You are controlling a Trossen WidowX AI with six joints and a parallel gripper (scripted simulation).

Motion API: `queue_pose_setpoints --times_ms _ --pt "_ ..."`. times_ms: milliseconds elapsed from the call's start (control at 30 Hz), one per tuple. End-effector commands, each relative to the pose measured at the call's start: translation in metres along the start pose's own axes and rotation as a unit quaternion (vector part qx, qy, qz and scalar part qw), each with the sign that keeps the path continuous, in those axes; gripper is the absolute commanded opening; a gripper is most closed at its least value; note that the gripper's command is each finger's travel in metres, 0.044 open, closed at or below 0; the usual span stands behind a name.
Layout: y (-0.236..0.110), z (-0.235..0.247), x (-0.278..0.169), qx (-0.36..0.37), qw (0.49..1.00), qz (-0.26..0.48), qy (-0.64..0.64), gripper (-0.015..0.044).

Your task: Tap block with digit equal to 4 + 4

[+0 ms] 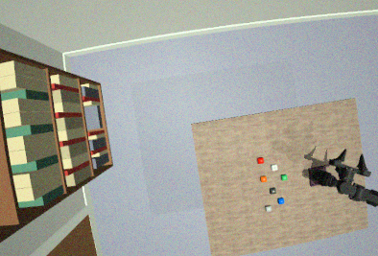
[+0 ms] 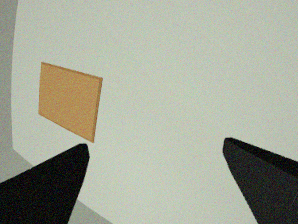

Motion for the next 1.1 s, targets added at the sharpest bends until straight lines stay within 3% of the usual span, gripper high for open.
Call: queue_pose_setpoints --times_ms 0,100,233,400,767,1067 --pt "0.0 -0.002 0.0 -0.004 1.0 -0.003 0.005 0.04" --pt "-0.003 -0.032 0.0 -0.061 0.994 -0.05 0.072 0.04" --pt "-0.015 -0.084 0.008 -0.122 0.962 -0.164 0.182 0.04" --pt "-0.044 -0.141 0.03 -0.11 0.887 -0.334 0.3 0.04" --pt "-0.105 -0.201 0.075 0.083 0.734 -0.533 0.413 0.04" --pt "-0.165 -0.23 0.114 0.347 0.596 -0.566 0.451 0.04"
Point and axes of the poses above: the point midway between the two fingers, 35 mm back from their tips, its own y axis out along the fingers, its own z axis across the jaws, x = y × z, the point moved 2 cm from there along -y, back along the fingers, and after that the axes turned 13 degrees about y, right-handed, at the moved point
